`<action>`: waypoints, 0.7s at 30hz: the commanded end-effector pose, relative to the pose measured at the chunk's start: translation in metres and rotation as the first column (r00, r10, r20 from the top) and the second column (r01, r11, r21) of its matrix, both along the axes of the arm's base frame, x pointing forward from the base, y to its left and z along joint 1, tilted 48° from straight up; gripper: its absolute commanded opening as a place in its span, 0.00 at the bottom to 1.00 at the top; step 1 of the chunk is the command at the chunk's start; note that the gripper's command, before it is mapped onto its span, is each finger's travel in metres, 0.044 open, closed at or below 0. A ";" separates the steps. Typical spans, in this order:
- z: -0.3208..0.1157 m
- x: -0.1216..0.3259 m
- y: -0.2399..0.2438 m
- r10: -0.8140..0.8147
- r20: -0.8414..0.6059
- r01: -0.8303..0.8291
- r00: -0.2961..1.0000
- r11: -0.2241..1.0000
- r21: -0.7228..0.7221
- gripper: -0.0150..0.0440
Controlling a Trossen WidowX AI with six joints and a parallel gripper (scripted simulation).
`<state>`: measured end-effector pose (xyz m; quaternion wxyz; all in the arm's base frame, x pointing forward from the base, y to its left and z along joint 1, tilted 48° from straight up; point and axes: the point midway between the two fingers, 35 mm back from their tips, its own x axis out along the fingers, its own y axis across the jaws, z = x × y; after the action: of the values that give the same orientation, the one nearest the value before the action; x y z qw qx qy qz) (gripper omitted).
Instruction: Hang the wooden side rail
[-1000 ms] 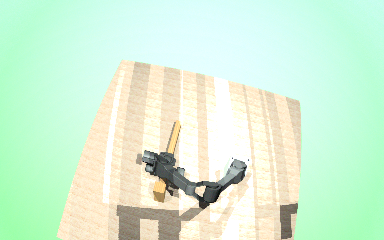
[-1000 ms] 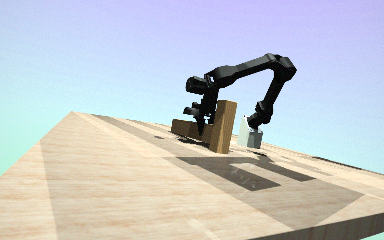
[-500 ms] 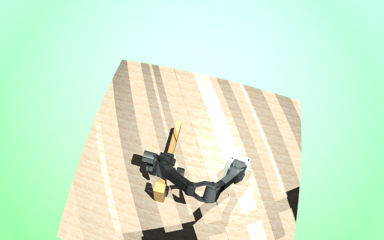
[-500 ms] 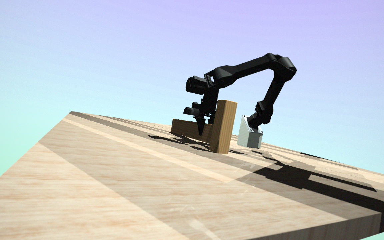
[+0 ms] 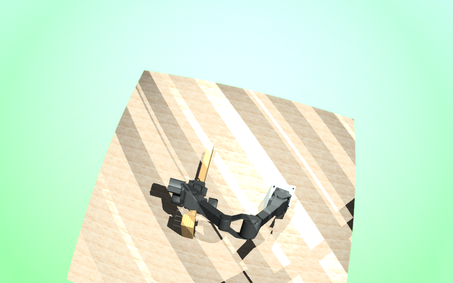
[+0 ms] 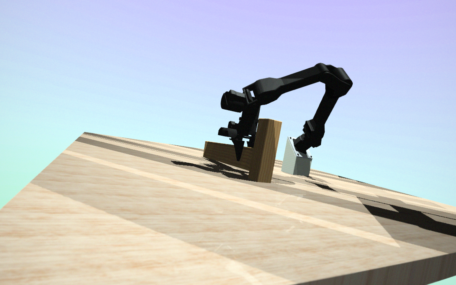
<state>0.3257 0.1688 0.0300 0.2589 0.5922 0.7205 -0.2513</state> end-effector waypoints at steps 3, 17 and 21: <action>0.003 0.002 0.000 -0.008 0.001 0.008 1.000 1.000 0.003 0.25; 0.004 0.002 0.001 -0.008 0.001 0.008 1.000 1.000 0.003 0.25; 0.004 0.002 0.001 -0.008 0.001 0.008 1.000 1.000 0.003 0.25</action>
<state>0.3255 0.1702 0.0316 0.2590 0.5922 0.7205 -0.2512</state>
